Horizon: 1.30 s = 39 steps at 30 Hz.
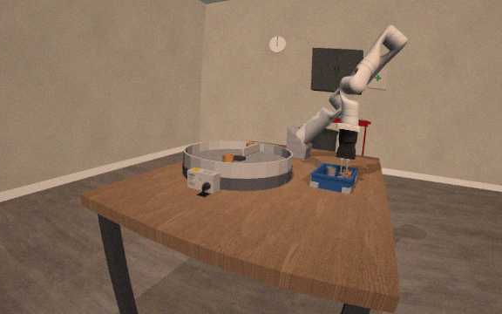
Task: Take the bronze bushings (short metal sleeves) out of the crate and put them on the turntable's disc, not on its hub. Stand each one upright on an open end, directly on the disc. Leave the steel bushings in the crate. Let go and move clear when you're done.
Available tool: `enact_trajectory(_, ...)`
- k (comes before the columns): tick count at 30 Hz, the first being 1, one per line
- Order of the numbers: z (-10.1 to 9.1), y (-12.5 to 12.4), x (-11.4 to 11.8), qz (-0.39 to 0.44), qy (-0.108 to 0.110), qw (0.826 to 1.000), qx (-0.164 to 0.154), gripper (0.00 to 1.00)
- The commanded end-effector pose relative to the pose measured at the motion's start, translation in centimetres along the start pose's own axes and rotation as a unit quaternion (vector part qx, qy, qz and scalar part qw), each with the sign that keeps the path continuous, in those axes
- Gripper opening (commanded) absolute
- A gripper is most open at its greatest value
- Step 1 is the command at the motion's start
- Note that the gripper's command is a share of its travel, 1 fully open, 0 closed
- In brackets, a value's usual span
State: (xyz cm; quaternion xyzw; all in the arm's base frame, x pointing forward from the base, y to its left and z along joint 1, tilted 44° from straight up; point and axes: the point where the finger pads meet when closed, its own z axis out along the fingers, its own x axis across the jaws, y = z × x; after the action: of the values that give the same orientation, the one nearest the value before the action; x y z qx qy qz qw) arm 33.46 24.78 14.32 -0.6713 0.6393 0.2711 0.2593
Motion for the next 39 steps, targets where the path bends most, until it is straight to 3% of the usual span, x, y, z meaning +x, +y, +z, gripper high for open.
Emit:
enact_trajectory(1,0.08,-0.06,-0.01,0.0,-0.001,1.0,0.002,0.36)
enact_trajectory(6,0.08,-0.06,-0.01,0.0,-0.001,1.0,0.002,0.36)
enact_trajectory(7,0.08,-0.06,-0.01,0.0,-0.001,1.0,0.002,0.0)
enact_trajectory(39,0.08,-0.06,-0.01,0.0,-0.001,1.0,0.002,0.0)
